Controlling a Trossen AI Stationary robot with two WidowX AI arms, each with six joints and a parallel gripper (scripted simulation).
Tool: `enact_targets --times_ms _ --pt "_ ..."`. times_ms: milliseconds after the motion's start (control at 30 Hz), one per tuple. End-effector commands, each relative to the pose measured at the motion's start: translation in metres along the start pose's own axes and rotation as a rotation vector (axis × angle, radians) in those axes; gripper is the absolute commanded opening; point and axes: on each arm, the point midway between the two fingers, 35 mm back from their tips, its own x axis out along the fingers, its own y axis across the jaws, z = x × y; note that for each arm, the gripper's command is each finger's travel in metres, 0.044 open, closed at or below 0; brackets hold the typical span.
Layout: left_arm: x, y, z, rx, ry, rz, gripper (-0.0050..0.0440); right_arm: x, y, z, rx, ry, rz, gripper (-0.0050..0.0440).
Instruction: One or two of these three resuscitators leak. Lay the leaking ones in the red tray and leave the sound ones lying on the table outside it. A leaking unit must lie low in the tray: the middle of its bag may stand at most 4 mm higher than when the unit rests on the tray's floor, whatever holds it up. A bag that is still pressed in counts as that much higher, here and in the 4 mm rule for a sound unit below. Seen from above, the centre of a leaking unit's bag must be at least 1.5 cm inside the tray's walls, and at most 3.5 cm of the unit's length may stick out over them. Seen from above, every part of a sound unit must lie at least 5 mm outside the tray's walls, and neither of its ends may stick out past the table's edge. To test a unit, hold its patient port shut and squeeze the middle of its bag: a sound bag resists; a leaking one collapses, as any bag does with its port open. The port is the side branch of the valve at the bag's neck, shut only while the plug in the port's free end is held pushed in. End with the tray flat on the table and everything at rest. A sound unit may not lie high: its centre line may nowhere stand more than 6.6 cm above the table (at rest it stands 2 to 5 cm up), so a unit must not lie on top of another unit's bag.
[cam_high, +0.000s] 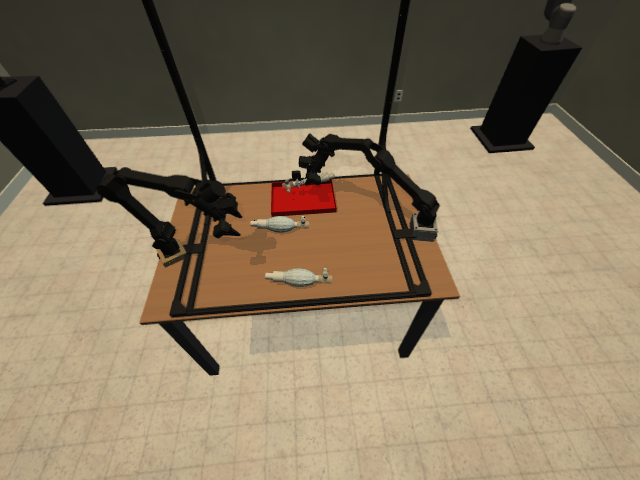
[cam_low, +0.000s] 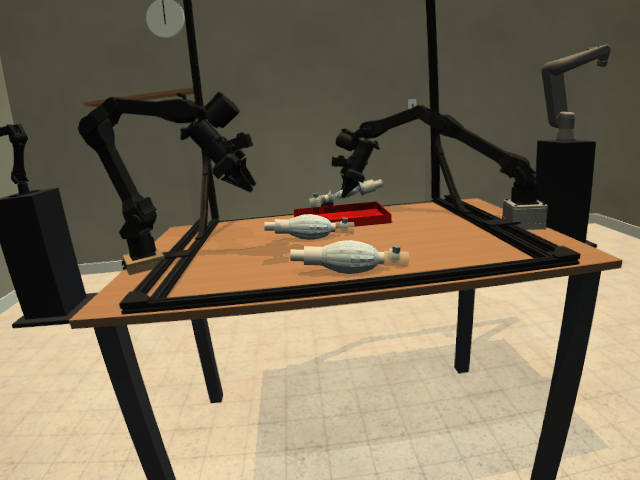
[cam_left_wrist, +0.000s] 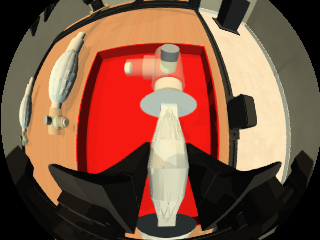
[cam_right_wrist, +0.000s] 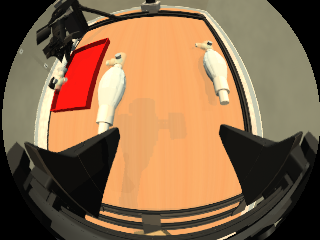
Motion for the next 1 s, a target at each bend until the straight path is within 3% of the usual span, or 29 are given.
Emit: enact_targets --times_ms 0,767,800,967 --pt "-0.033 -0.02 0.059 -0.042 -0.097 -0.048 0.0 0.0 0.0 0.0 -0.001 0.001 0.001 0.044" --pt "-0.033 -0.02 0.059 -0.042 -0.097 -0.048 0.0 0.0 0.0 0.0 -0.001 0.002 0.001 0.044" --pt "-0.011 -0.004 0.012 -0.01 -0.04 -0.031 0.0 0.0 0.0 0.0 -0.002 0.0 0.002 0.044" --pt "-0.056 -0.016 0.055 -0.035 -0.186 -0.142 0.0 0.0 0.0 0.0 -0.002 0.0 0.002 0.044"
